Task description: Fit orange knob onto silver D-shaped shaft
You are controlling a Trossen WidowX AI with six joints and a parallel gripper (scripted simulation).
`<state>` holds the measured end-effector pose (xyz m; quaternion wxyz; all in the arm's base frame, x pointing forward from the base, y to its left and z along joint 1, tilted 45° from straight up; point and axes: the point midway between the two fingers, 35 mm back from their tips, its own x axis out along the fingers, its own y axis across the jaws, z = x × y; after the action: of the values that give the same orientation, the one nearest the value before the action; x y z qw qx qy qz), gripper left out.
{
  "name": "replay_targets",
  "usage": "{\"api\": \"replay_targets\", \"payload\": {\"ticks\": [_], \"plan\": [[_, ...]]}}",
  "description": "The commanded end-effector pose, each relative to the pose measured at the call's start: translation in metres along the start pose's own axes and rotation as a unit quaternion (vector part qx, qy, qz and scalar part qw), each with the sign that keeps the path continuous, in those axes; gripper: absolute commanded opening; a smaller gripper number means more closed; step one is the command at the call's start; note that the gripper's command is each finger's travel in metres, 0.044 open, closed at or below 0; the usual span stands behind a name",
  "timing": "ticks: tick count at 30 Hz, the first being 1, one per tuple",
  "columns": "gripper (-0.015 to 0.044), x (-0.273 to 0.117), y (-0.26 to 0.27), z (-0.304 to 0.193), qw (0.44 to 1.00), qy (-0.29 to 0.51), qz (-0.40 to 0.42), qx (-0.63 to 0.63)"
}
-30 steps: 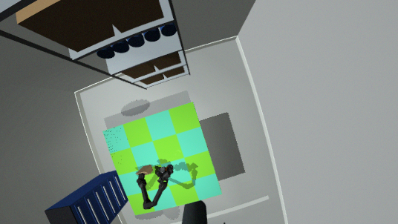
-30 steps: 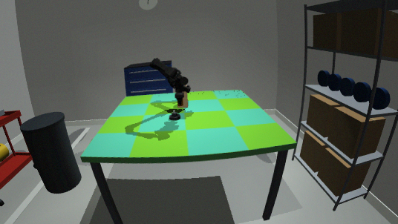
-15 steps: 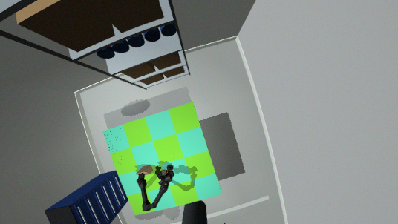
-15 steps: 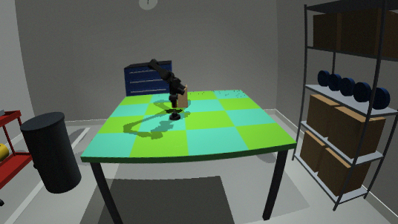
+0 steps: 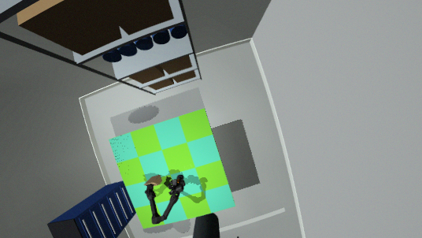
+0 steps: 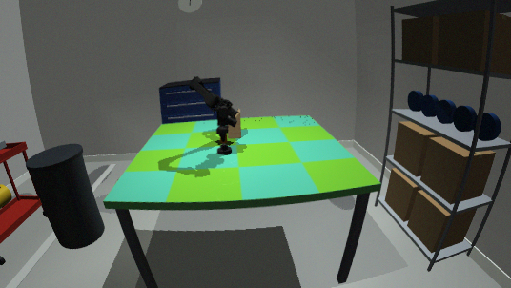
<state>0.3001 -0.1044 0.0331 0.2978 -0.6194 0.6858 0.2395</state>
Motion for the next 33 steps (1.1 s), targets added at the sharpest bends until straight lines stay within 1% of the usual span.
{"api": "replay_targets", "payload": {"ticks": [1,29,33], "plan": [[0.0,-0.0021,-0.0016,-0.0003,1.0,0.001,-0.003,0.0],[0.0,0.0016,-0.0008,-0.0009,1.0,0.001,-0.003,0.0],[0.0,-0.0028,-0.001,-0.0014,1.0,0.001,-0.003,0.0]]}}
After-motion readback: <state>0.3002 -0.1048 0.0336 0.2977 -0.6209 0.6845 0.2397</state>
